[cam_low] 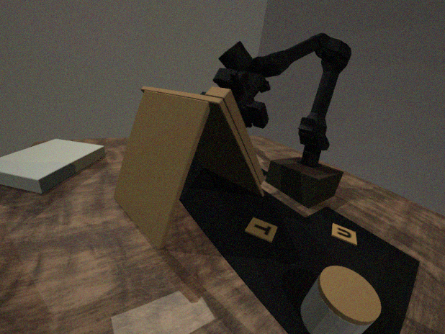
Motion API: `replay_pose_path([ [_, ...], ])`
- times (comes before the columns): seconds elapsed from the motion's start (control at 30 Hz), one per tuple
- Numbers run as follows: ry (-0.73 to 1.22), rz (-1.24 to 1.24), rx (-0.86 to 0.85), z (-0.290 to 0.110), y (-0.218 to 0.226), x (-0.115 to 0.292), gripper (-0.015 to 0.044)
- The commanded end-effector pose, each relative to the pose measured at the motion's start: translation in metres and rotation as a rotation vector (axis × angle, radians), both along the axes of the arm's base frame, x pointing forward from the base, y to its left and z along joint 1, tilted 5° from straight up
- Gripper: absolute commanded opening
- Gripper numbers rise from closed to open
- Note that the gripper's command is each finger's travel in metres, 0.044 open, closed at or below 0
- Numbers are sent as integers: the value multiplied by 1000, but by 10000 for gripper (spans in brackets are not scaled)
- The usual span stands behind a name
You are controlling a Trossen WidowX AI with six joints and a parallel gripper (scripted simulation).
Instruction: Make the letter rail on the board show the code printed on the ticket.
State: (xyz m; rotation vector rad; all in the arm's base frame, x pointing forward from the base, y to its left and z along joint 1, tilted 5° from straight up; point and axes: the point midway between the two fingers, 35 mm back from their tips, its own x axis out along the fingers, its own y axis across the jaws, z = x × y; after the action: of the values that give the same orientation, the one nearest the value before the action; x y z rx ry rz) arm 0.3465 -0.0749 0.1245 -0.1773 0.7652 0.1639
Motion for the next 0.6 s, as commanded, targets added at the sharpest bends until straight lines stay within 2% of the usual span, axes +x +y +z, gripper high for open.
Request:
replay_pose_path([
  [0.0,2,-1,1,-2,4,-2,0],
  [0.4,2,-1,2,-2,9,-3,0],
  [0.57,0,1,1,-1,8,-2,131],
])
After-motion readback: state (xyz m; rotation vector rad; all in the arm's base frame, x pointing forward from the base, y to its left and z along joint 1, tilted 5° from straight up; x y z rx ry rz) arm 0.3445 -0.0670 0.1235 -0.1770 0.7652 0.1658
